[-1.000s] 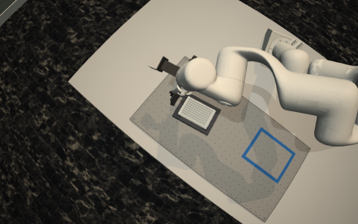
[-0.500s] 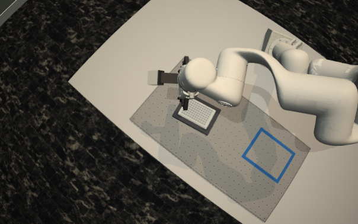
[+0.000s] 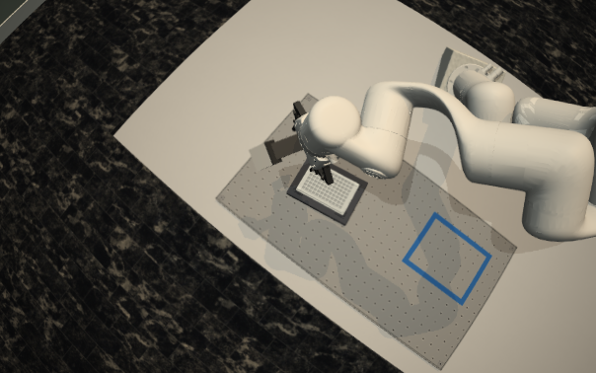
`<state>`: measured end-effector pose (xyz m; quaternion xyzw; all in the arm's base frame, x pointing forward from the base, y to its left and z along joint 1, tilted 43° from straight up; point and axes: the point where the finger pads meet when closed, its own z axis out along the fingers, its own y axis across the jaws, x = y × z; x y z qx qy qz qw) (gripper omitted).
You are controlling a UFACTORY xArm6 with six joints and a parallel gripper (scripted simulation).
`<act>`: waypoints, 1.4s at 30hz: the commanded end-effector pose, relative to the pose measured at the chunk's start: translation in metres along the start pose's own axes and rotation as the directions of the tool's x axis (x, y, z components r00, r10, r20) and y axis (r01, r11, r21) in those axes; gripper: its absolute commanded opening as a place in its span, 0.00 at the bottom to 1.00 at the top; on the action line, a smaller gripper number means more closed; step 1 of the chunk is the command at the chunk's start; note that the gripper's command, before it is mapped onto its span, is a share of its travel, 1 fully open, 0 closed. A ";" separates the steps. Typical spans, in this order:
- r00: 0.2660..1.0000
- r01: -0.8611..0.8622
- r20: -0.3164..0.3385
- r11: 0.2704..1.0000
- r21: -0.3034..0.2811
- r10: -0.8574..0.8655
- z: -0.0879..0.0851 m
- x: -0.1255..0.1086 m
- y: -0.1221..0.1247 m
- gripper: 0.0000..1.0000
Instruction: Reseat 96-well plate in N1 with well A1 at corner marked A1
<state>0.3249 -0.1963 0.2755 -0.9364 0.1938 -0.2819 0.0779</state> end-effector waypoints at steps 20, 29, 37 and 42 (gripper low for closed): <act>0.766 0.643 -0.064 0.762 0.080 -0.639 0.014 -0.008 -0.021 1.00; 0.598 0.801 -0.102 0.593 0.082 -0.795 0.018 -0.011 -0.029 1.00; 0.384 0.923 -0.147 0.378 0.069 -0.911 0.023 -0.014 -0.037 1.00; 0.291 0.957 -0.165 0.286 0.058 -0.942 0.026 -0.016 -0.042 1.00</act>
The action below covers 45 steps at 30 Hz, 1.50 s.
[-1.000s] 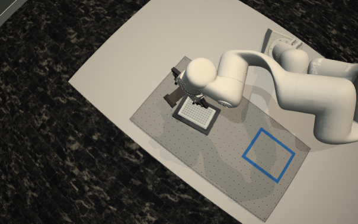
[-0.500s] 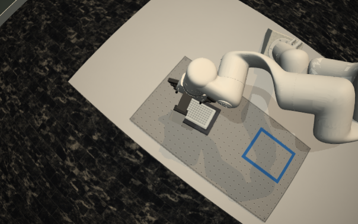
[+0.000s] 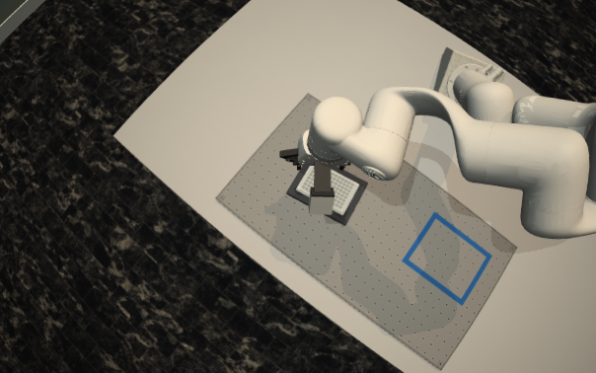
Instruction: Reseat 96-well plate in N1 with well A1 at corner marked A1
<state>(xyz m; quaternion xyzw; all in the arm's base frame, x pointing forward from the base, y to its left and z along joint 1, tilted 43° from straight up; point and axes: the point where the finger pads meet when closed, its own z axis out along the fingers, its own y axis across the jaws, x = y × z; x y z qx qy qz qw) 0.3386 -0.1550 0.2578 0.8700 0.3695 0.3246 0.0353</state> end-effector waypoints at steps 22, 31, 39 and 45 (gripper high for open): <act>0.726 0.681 -0.097 0.731 -0.038 -0.681 0.016 0.018 -0.017 1.00; 0.564 0.817 -0.109 0.572 -0.071 -0.819 0.019 0.021 -0.021 1.00; 0.496 0.859 -0.111 0.506 -0.085 -0.861 0.021 0.023 -0.023 1.00; 0.496 0.859 -0.111 0.506 -0.085 -0.861 0.021 0.023 -0.023 1.00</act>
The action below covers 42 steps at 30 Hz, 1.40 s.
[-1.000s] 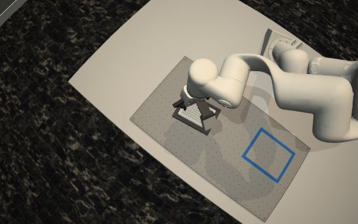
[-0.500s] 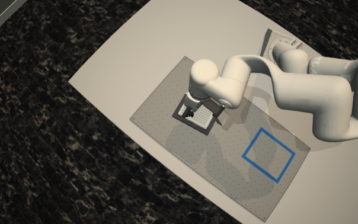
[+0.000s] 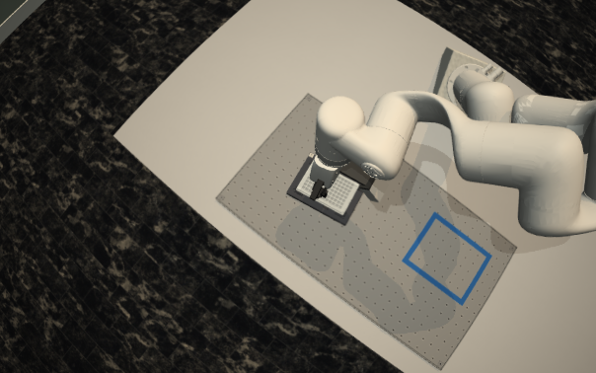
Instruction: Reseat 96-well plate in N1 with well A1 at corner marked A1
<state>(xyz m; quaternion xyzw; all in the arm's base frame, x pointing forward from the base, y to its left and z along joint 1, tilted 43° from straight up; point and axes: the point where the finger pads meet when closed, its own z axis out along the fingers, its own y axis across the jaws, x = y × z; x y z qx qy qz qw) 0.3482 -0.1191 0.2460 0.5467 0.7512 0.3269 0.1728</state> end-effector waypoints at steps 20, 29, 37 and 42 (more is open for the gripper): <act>1.000 0.002 0.001 1.000 -0.002 -0.002 0.026 -0.001 0.001 1.00; 1.000 0.002 0.001 1.000 -0.002 -0.002 0.041 0.000 0.001 1.00; 1.000 0.002 0.001 1.000 -0.002 -0.002 0.051 0.000 0.001 1.00; 1.000 0.002 0.001 1.000 -0.002 -0.002 0.059 0.000 0.001 1.00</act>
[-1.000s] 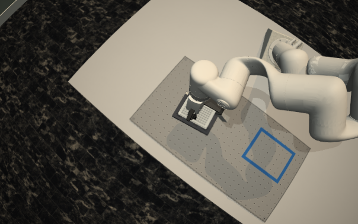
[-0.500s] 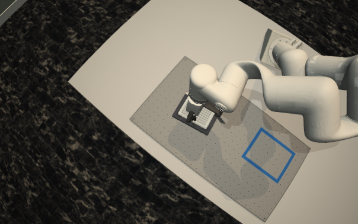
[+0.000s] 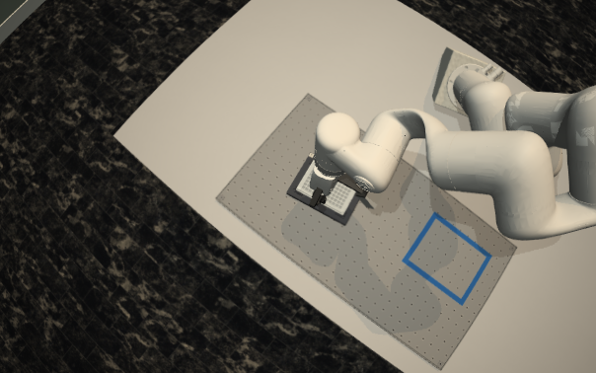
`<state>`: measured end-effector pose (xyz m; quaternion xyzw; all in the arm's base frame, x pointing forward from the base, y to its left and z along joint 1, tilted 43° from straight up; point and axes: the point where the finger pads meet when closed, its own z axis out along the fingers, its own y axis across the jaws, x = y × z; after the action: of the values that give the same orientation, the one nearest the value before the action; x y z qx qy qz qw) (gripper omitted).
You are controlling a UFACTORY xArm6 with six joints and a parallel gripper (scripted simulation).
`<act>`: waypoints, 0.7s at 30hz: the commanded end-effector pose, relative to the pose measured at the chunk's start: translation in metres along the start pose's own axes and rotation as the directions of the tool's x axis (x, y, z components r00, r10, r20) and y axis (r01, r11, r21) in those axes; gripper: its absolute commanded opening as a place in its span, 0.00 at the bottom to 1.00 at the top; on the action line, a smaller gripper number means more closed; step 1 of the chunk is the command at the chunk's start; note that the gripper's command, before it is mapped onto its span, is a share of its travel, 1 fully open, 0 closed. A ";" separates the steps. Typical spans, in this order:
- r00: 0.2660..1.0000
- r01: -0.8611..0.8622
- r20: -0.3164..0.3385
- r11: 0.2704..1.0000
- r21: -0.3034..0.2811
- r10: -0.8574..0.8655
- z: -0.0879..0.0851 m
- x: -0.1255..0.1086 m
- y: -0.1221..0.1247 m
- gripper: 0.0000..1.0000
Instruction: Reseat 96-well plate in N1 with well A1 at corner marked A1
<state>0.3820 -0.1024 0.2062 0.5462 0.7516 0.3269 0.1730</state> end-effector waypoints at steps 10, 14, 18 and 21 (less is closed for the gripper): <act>1.000 0.001 0.002 1.000 -0.002 -0.001 0.005 -0.001 0.001 1.00; 1.000 0.001 0.002 1.000 -0.002 -0.001 0.005 -0.001 0.001 1.00; 1.000 0.001 0.001 1.000 -0.002 -0.001 0.008 -0.001 0.001 1.00; 1.000 0.001 0.001 1.000 -0.002 -0.001 0.010 -0.001 0.001 1.00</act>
<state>0.3873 -0.0999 0.1999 0.5461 0.7516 0.3270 0.1729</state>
